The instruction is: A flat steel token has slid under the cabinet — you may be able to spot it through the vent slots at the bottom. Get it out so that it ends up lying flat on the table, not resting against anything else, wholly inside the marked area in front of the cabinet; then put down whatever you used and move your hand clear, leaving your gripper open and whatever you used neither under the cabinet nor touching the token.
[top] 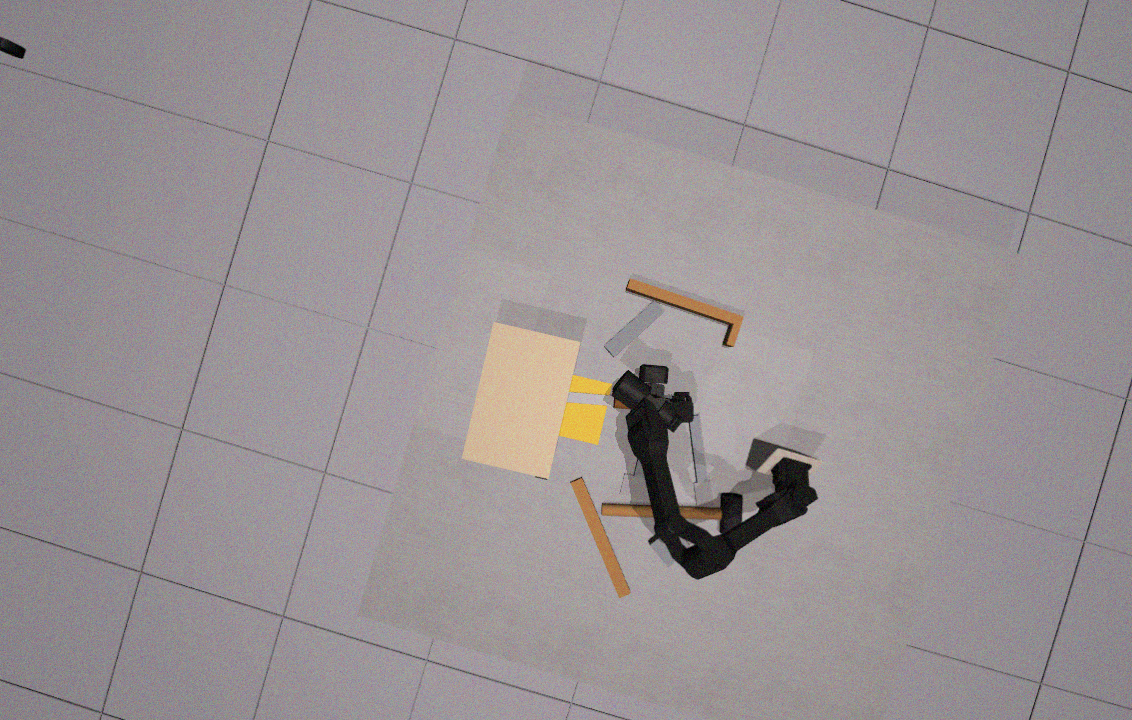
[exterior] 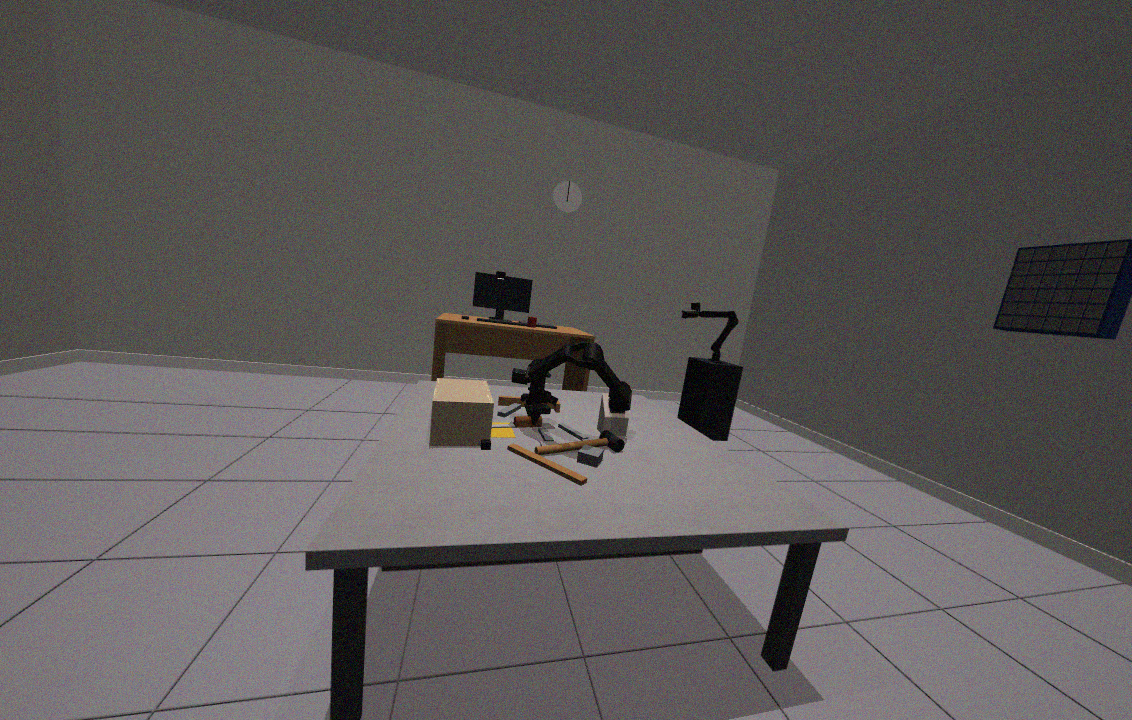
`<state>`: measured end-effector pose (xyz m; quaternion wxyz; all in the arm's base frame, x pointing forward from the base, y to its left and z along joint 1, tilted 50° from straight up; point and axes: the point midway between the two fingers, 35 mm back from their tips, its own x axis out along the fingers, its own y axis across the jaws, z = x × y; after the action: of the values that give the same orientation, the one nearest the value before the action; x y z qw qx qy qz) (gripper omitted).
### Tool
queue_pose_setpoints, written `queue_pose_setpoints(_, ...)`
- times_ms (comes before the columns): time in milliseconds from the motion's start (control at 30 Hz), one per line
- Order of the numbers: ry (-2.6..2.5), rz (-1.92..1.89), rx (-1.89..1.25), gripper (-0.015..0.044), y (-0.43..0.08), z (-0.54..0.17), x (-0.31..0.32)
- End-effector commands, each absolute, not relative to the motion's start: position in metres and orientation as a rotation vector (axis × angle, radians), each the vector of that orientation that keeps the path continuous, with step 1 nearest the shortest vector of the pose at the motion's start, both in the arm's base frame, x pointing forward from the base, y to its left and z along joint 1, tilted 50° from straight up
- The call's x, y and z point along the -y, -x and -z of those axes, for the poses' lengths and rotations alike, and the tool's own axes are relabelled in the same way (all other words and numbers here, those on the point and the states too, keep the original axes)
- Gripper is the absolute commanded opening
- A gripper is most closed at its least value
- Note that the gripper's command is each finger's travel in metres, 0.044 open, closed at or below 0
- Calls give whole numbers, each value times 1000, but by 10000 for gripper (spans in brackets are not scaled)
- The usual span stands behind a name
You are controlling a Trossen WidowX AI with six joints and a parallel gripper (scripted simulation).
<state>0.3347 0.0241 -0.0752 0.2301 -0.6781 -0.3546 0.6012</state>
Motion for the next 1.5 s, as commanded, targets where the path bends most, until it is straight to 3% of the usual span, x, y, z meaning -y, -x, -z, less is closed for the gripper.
queue_pose_setpoints(0, 1860, -1660, 978, 0, -325, 77, -24)
queue_pose_setpoints(1467, 1859, -1663, 977, 0, -270, 90, -15)
